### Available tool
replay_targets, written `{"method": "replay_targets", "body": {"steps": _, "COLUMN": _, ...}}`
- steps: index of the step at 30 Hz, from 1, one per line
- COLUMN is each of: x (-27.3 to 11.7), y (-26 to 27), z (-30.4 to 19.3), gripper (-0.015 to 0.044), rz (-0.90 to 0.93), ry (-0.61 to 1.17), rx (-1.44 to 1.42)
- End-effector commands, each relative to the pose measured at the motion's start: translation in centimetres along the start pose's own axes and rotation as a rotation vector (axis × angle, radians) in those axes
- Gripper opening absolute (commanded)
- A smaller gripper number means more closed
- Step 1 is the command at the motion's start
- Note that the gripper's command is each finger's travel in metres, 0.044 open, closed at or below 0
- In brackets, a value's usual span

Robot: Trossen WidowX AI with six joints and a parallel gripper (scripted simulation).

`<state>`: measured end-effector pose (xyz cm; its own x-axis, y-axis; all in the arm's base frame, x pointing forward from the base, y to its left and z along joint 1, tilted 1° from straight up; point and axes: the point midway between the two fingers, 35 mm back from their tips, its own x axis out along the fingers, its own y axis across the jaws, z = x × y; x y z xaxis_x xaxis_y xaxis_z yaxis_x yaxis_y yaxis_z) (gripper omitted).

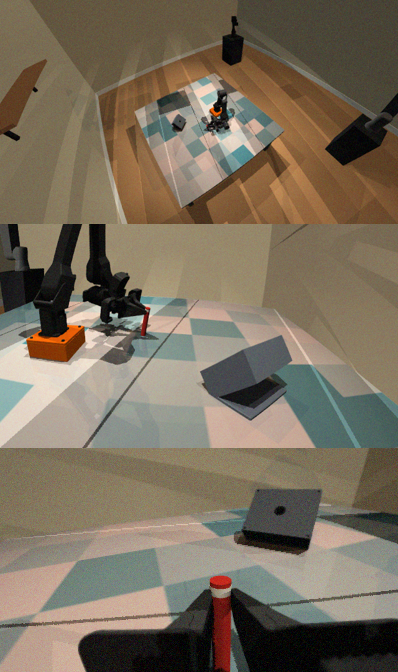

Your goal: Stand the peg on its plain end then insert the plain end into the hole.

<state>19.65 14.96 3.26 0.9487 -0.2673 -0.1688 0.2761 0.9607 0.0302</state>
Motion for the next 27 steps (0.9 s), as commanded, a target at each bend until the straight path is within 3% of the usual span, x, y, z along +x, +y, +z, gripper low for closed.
{"method": "replay_targets", "body": {"steps": 1, "x": -0.1, "y": 0.0, "z": -0.22, "gripper": 0.0049, "rz": 0.0, "ry": 0.001, "rx": 0.0}}
{"method": "replay_targets", "body": {"steps": 27, "x": -0.56, "y": -0.06, "z": -0.45, "gripper": 0.0049, "rz": 0.001, "ry": -0.039, "rx": 0.009}}
